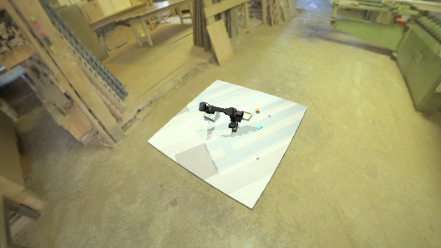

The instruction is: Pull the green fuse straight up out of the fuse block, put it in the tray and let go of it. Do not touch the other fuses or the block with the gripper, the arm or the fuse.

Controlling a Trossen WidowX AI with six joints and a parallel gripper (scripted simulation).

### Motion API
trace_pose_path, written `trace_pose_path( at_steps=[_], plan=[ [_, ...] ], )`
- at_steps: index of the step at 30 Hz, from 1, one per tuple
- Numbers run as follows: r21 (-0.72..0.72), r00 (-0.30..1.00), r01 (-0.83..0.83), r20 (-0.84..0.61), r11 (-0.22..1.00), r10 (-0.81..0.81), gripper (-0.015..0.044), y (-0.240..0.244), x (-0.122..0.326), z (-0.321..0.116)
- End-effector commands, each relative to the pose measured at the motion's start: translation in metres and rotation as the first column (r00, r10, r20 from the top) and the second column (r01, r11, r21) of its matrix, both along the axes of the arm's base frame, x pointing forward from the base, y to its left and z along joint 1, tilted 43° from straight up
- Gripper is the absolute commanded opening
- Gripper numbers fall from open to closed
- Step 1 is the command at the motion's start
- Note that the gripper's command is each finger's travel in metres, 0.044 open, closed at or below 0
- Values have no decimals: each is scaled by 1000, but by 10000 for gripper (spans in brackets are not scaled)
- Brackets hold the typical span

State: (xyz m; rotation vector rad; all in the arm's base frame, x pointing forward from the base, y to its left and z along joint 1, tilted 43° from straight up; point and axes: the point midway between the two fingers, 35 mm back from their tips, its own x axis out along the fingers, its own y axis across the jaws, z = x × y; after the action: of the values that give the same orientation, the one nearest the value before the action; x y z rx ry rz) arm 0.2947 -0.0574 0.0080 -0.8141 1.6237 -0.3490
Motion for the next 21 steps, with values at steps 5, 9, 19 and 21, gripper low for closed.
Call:
trace_pose_path(
  at_steps=[5,9,19,21],
  plan=[
    [-5,1000,-5,-1,1000,5,70,-1,0,0],
    [-5,1000,-5,-1,1000,5,70,-3,0,-2],
    [-6,1000,-5,-1,1000,5,70,-8,0,-7],
    [0,1000,0,2,1000,0,63,-6,0,-7]
  ],
)
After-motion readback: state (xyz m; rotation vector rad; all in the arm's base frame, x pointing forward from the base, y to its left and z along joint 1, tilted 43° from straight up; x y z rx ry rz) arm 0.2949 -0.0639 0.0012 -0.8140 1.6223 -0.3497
